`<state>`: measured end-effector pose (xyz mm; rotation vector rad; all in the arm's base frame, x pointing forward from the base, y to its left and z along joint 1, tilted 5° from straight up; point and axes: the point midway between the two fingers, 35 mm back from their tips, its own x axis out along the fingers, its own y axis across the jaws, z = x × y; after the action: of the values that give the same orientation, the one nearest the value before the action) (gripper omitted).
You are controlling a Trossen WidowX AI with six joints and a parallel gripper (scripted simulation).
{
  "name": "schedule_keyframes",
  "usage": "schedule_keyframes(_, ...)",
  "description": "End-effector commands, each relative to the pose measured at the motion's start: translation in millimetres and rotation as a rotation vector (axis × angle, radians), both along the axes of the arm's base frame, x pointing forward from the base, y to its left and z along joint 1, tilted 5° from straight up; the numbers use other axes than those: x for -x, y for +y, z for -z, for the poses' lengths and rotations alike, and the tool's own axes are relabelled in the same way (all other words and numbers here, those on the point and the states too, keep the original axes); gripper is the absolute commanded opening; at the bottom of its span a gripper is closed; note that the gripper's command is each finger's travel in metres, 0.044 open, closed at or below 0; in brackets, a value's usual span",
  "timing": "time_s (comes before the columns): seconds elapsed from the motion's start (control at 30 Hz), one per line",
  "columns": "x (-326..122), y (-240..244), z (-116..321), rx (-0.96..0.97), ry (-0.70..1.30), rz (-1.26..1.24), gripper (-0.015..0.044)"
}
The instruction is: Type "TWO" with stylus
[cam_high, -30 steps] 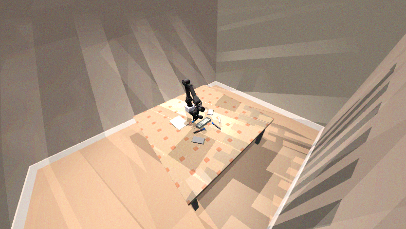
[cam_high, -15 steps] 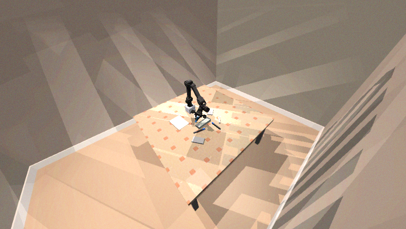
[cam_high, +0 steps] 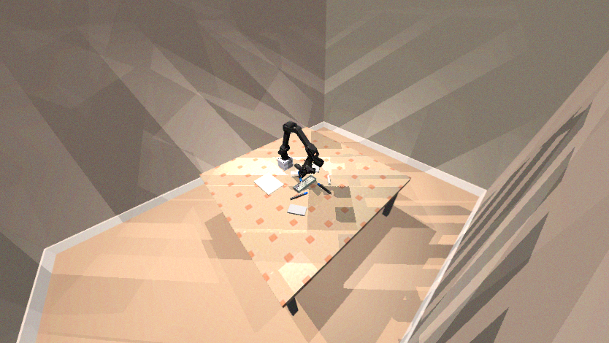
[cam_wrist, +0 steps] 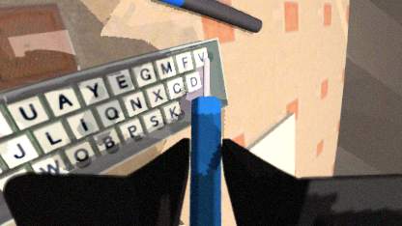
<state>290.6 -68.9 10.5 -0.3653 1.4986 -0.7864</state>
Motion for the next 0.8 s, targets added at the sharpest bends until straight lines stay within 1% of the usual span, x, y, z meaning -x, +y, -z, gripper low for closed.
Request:
schedule_keyframes(0.0, -6, 9, -2, 0.013, 0.088, -0.099, 0.0000)
schedule_keyframes(0.3, -19, 37, -8, 0.044, 0.416, -0.426, 0.0000)
schedule_keyframes(0.77, -34, 74, -22, 0.096, 0.985, -0.874, 0.0000)
